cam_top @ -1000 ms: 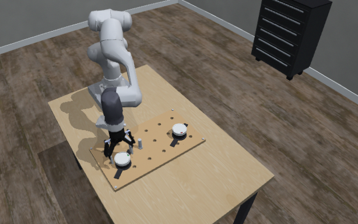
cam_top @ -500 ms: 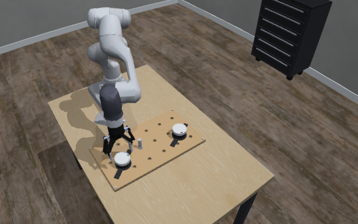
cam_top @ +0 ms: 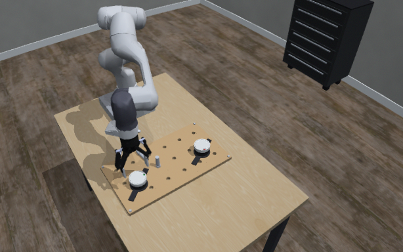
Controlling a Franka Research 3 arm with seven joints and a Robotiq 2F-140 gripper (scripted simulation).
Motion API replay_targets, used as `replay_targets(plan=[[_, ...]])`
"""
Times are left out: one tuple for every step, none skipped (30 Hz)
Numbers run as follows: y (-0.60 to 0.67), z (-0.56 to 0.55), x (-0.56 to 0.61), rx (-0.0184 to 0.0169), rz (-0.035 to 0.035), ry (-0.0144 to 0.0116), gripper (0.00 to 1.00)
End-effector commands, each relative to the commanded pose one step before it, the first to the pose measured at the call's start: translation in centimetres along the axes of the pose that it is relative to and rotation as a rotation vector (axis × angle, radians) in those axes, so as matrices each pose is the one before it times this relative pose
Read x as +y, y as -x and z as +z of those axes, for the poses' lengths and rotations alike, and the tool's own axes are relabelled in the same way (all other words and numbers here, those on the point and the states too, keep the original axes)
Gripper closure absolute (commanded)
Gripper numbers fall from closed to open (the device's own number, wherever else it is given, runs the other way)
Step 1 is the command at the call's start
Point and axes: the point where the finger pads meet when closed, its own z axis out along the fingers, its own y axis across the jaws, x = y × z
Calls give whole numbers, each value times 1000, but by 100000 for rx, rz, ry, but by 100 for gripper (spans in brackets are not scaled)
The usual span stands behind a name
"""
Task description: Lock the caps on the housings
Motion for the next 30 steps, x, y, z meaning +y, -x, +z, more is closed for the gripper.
replay_targets(plan=[[-245,-282,124,970,574,58,22],[-1,-111,0,0,1,0,22],[0,-100,0,0,0,0,22],[0,-89,0,0,0,0,22],[0,-77,0,0,0,0,22],[0,-66,0,0,0,0,22],[0,-55,0,0,0,0,22],[0,-44,0,0,0,0,22],[0,-34,0,0,0,0,22],[0,-26,0,0,0,0,22],[0,-18,0,0,0,0,22],[0,-11,0,0,0,0,22],[0,-6,0,0,0,0,22],[0,-2,0,0,0,0,22],[0,0,0,0,0,0,22],[0,0,0,0,0,0,22],[0,0,0,0,0,0,22],[-33,-14,153,7,35,-25,22],[-195,-73,864,36,183,-129,22],[-446,-116,1788,51,295,-209,22],[-728,-89,2524,25,231,-163,22],[-948,0,2817,-19,3,-2,22],[-704,143,1369,-45,-228,161,22],[-729,103,1743,-41,-297,211,22],[-649,34,1914,-21,-185,131,22],[-146,3,445,-4,-36,25,22],[0,0,0,0,0,0,64],[0,0,0,0,0,0,64],[0,0,0,0,0,0,64],[0,0,0,0,0,0,64]])
